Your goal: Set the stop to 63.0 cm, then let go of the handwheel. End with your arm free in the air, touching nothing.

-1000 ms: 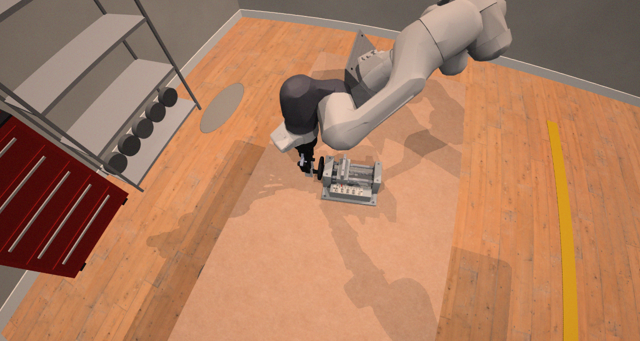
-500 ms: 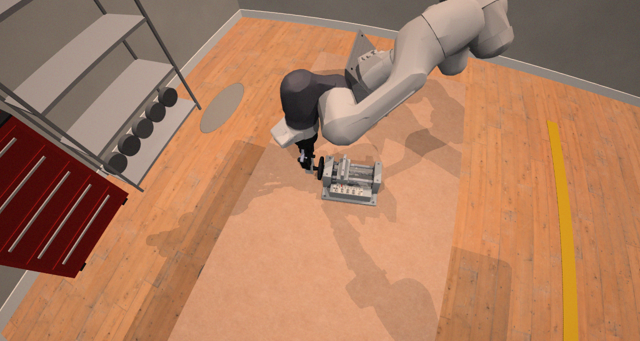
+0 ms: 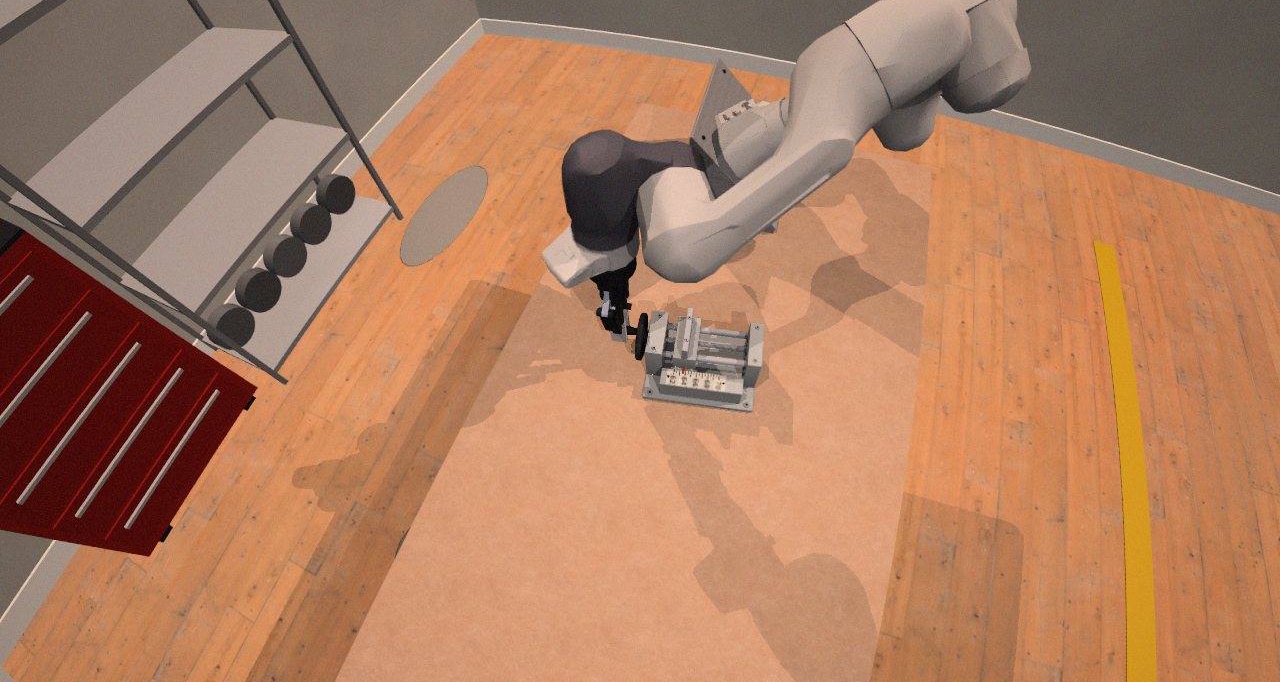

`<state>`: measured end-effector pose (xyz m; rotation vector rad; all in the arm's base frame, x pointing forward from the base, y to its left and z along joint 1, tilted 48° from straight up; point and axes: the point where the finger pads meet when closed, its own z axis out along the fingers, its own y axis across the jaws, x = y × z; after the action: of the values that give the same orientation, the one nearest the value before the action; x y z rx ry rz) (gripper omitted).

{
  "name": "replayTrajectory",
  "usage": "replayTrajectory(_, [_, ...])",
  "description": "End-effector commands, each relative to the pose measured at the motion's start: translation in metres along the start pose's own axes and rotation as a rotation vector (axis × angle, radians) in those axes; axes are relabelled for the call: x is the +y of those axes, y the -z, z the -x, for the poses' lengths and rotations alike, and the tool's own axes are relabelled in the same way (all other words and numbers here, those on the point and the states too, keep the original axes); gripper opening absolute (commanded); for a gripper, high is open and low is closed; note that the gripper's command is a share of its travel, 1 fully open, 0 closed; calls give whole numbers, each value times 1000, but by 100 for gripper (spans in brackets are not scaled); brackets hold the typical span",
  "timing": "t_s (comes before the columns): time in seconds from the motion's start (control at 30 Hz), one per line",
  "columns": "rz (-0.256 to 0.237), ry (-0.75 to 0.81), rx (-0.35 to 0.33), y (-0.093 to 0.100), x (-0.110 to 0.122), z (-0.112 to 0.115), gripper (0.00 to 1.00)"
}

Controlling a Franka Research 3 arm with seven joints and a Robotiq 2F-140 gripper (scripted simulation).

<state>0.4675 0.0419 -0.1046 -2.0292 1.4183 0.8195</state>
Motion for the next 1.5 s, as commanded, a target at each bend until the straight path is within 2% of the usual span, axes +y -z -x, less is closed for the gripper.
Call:
replayTrajectory(0.0, [6, 5, -4, 0, 7, 0, 4])
replayTrajectory(0.93, [6, 5, -4, -9, 29, 0, 4])
replayTrajectory(1.47, [6, 5, -4, -36, 36, 0, 4])
